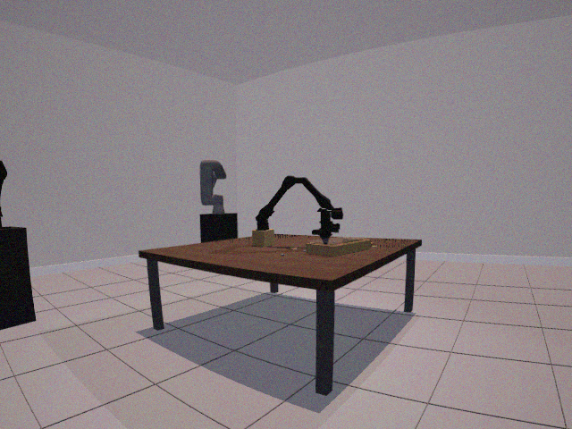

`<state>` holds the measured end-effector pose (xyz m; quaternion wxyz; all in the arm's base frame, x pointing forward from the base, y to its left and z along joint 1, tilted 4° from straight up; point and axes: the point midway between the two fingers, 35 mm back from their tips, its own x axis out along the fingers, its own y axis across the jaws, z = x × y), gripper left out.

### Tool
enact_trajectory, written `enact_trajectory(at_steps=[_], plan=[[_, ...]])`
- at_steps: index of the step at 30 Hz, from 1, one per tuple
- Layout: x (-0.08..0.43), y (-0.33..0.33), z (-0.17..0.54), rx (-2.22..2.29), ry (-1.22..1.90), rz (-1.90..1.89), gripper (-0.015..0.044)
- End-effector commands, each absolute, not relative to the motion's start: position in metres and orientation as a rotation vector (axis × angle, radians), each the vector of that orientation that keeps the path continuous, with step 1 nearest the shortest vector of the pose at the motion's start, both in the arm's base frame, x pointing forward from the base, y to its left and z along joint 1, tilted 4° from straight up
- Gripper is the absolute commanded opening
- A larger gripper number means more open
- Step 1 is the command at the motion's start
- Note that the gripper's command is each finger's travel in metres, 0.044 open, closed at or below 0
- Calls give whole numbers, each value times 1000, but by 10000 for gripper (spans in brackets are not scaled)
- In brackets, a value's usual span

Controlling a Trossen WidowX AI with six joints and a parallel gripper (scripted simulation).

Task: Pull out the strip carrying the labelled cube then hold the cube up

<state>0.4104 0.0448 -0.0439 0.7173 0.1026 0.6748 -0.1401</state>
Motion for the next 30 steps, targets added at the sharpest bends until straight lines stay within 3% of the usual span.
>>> enact_trajectory(at_steps=[1, 30], plan=[[410, 45, -46, 226, 1495, -303, 0], [411, 45, -49, 226, 1495, -303, 0]])
